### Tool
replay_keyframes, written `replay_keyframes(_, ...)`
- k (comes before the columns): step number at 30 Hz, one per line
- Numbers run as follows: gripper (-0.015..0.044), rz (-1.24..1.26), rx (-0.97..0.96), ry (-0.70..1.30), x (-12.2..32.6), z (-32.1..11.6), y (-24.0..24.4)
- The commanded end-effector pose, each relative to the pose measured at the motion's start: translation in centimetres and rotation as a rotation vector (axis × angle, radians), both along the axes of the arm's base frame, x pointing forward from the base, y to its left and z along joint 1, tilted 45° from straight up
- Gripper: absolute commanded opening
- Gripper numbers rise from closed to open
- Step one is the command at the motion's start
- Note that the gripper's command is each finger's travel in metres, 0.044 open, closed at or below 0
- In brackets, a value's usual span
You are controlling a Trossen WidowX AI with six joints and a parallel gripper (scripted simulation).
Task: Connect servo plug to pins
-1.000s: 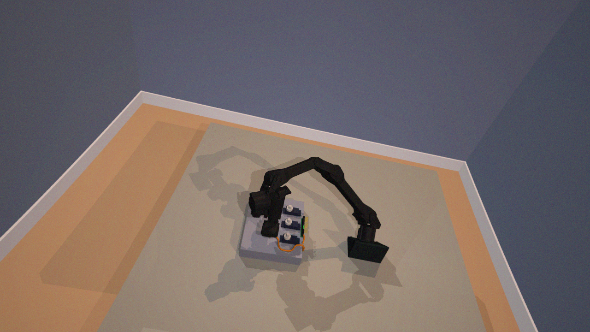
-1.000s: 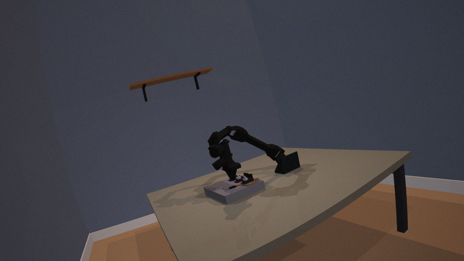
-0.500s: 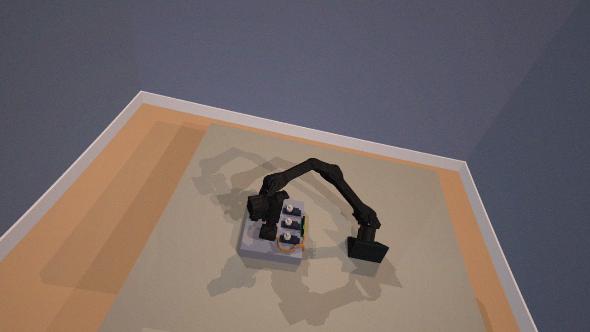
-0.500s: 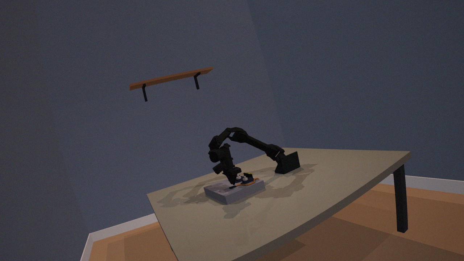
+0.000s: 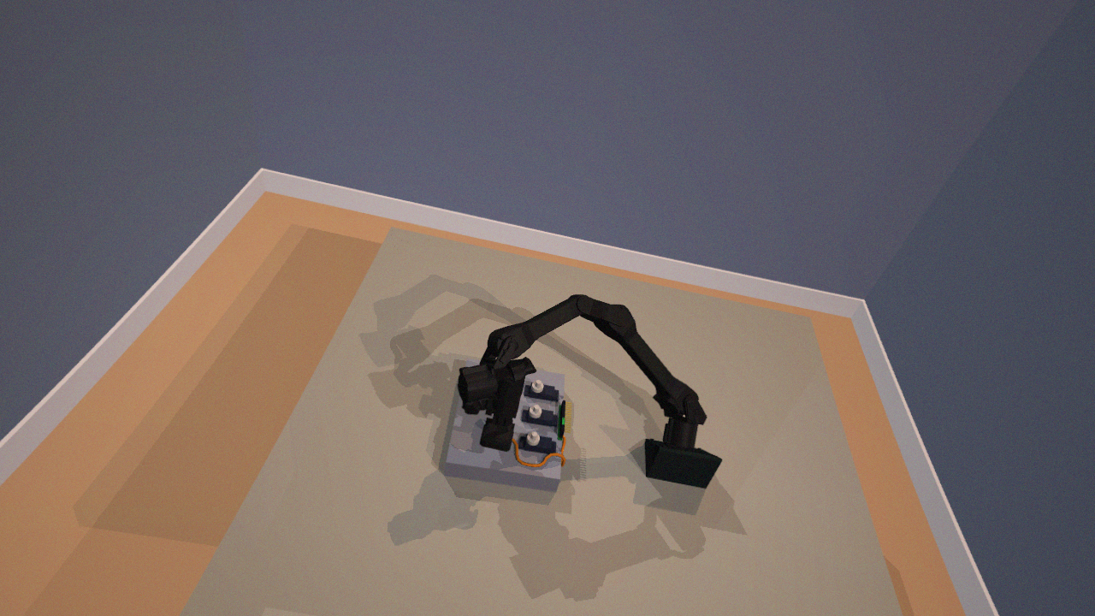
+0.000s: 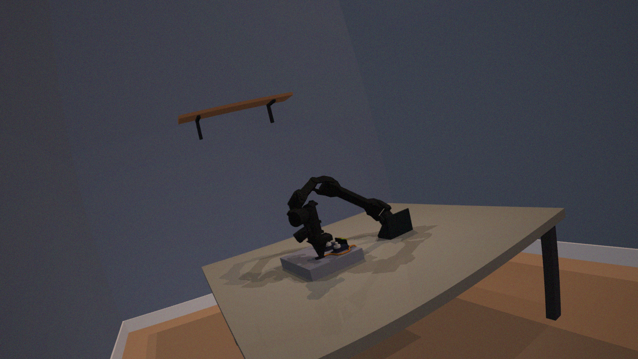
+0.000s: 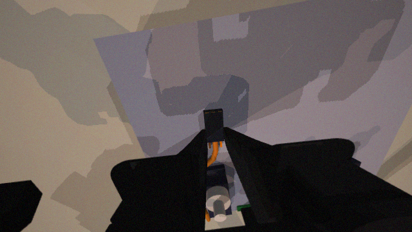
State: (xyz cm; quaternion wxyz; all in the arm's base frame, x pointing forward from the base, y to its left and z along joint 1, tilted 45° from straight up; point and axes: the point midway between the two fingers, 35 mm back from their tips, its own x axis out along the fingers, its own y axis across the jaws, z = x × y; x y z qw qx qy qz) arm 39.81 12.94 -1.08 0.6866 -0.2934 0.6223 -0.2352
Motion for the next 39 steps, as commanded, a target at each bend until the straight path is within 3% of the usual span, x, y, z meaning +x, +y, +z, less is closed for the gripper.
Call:
replay_keyframes(1,0.0,0.003,-0.007,0.005,-0.1,-0.1,-0.2)
replay_keyframes(23,0.0,0.004,-0.005,0.007,-1.0,4.1,3.9)
replay_keyframes(39,0.0,0.018,-0.002,0.022,-5.7,5.8,3.8)
